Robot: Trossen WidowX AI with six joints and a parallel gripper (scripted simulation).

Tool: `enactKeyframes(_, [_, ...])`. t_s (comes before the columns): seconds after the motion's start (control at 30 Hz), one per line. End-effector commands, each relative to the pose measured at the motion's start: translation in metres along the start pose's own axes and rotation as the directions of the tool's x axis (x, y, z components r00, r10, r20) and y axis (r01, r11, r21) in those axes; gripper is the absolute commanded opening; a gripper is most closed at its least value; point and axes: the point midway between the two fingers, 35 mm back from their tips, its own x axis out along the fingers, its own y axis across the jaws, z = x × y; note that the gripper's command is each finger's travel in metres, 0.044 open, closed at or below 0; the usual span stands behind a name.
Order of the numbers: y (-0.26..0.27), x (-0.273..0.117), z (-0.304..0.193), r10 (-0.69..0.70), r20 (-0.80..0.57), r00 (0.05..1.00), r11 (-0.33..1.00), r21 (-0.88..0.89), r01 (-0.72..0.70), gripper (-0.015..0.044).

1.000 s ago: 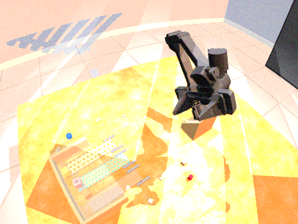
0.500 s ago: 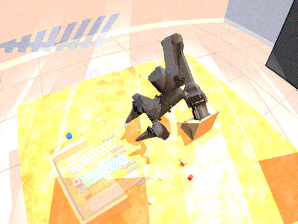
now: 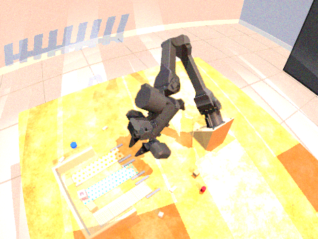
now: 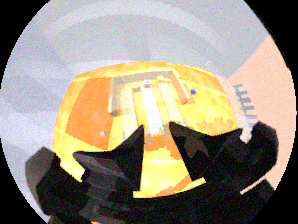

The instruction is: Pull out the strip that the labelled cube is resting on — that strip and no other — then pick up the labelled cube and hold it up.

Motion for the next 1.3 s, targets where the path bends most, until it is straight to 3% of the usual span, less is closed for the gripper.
enactKeyframes(0.0, [-0.002,0.028,-0.001,0.023,-0.181,0.983,0.999,-0.03,-0.029,0.0085])
enactKeyframes(0.1, [-0.007,0.046,-0.005,0.031,-0.307,0.951,0.998,-0.044,-0.047,0.0006])
enactKeyframes(0.4, [-0.029,0.084,-0.028,0.039,-0.637,0.77,0.995,-0.05,-0.092,0.0])
enactKeyframes(1.27, [-0.021,0.107,-0.041,0.04,-0.643,0.765,0.994,-0.049,-0.093,0.0])
